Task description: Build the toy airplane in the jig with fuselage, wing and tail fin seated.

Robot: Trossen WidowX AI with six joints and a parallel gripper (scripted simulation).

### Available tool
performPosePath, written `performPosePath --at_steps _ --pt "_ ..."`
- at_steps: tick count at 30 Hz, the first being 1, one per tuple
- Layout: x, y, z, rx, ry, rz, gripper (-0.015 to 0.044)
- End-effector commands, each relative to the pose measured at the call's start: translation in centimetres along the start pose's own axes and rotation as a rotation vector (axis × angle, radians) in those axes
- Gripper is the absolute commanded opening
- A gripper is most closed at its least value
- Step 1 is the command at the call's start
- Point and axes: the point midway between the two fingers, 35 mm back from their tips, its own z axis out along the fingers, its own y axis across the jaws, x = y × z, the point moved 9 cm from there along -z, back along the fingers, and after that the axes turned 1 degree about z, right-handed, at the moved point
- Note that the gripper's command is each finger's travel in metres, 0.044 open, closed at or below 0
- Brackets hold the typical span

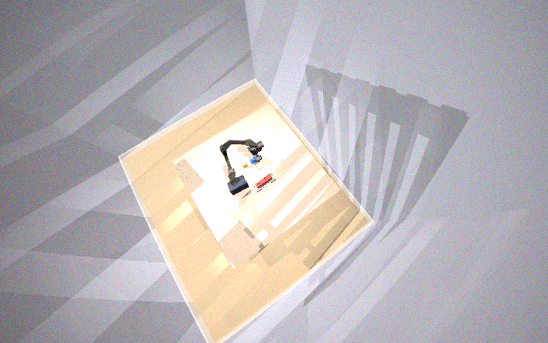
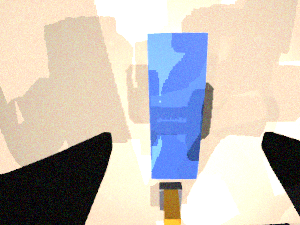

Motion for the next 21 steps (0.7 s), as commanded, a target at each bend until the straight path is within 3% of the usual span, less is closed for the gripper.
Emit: performPosePath --at_steps 1,21 --pt "0.2 0.2 1.4 -0.009 0.007 0.001 0.0440" --pt "0.3 0.2 4.9 -0.005 0.008 -0.004 0.0440"
